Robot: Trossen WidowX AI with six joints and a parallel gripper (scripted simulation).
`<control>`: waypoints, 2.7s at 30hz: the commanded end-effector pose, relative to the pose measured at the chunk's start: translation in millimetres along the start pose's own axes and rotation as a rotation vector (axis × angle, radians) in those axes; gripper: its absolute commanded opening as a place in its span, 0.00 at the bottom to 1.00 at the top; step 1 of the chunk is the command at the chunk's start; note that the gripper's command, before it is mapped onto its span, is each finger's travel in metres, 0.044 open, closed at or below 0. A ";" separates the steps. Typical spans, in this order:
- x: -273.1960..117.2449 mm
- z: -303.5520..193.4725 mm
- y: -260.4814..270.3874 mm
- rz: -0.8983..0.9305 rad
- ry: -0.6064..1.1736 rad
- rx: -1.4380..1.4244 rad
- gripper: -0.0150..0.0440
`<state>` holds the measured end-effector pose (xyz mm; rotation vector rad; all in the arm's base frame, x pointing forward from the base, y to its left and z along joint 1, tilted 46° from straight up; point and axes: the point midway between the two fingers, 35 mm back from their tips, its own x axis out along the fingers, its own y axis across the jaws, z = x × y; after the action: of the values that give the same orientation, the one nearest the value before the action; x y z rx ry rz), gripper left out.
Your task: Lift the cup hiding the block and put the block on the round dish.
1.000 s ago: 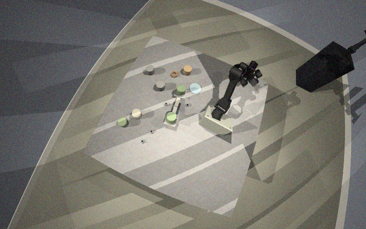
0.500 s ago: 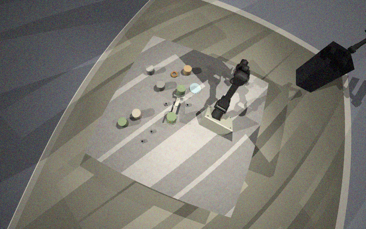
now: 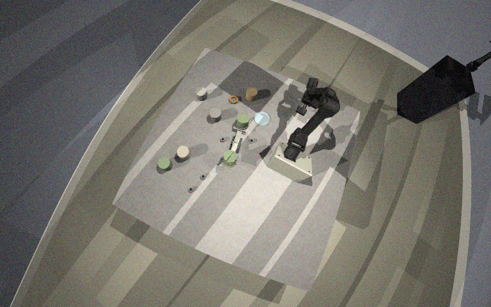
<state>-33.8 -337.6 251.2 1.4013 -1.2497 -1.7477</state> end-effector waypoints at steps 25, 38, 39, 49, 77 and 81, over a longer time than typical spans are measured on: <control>-60.4 -134.5 -112.0 -0.093 0.353 -0.768 1.00; -105.7 -167.0 -164.4 -0.038 0.506 -1.148 1.00; -109.4 -168.7 -168.3 -0.031 0.517 -1.178 1.00; -146.1 -179.1 -206.4 0.061 0.622 -1.476 1.00; -235.6 -160.1 -294.3 0.561 0.798 -2.276 1.00; -245.7 -153.3 -304.0 0.665 0.801 -2.379 1.00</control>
<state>223.5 -63.2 81.6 0.0435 0.8231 -0.8303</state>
